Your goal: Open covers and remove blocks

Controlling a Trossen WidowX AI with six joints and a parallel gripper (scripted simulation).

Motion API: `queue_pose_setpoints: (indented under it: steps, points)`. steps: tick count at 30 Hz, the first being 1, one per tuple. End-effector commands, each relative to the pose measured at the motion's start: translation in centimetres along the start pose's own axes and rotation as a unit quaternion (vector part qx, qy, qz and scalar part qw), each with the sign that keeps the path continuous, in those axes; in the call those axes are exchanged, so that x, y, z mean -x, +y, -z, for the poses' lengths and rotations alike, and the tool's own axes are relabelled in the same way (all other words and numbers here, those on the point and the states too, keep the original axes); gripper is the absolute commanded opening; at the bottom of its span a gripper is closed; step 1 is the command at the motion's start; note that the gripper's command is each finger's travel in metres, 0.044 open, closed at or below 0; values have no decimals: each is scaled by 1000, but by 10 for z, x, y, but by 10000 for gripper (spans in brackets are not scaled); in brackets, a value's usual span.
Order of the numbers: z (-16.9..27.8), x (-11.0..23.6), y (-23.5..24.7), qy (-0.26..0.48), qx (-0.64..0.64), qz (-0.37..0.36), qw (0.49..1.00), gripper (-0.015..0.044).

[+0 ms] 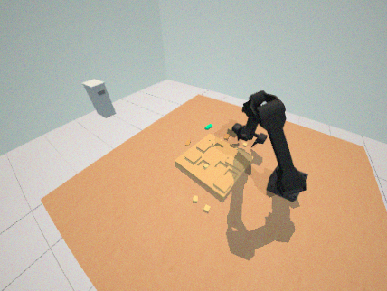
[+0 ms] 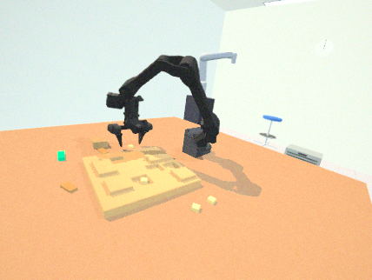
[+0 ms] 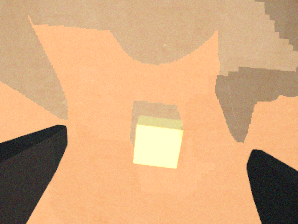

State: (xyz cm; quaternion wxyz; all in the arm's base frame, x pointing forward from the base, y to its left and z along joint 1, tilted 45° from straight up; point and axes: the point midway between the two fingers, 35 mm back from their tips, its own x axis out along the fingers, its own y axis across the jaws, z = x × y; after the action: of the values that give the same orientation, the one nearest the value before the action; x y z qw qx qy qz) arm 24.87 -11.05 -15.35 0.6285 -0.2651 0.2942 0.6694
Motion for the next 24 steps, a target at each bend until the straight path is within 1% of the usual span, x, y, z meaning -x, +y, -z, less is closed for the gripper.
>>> queue_pose_setpoints:
  steps: [1,19,22,24]
  points:
    - [1,11,-1,2,2,0,1000,440]
    - [0,68,0,1,0,0,1000,440]
    - [0,73,1,1,0,0,1000,440]
    - [-2,73,0,2,-1,0,1000,387]
